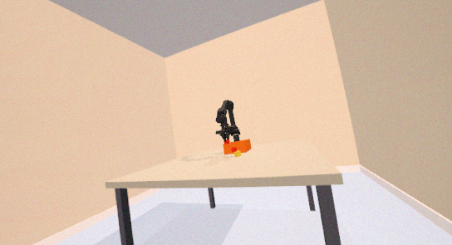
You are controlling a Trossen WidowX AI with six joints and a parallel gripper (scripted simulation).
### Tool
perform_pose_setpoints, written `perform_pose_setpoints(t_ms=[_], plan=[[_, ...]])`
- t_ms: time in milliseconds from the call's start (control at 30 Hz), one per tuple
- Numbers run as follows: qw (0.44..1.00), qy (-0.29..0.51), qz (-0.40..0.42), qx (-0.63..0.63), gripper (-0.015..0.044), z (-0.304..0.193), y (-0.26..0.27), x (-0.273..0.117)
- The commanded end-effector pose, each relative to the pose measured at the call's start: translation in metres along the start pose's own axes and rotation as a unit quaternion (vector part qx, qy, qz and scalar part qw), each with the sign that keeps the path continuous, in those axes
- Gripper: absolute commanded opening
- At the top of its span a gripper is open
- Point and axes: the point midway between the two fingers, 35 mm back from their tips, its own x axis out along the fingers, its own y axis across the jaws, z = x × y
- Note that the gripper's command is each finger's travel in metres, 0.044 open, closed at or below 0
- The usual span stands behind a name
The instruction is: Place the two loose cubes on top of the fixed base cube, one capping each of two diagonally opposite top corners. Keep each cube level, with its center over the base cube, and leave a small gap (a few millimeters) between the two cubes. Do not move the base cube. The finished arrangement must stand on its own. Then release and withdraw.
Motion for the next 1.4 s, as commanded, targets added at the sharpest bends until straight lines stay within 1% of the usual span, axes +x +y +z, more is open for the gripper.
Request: perform_pose_setpoints(t_ms=[0, 333, 667, 1000, 1367], plan=[[0.998, 0.000, -0.003, 0.059, 0.0105, 0.005, -0.003, -0.002], [0.977, -0.001, -0.003, 0.213, 0.0105, 0.017, -0.004, -0.002], [0.933, -0.002, -0.002, 0.361, 0.0105, 0.029, -0.005, -0.002], [0.866, -0.003, -0.002, 0.500, 0.0105, 0.042, -0.006, -0.002], [0.768, -0.004, -0.001, 0.640, 0.0105, 0.056, -0.005, -0.001]])
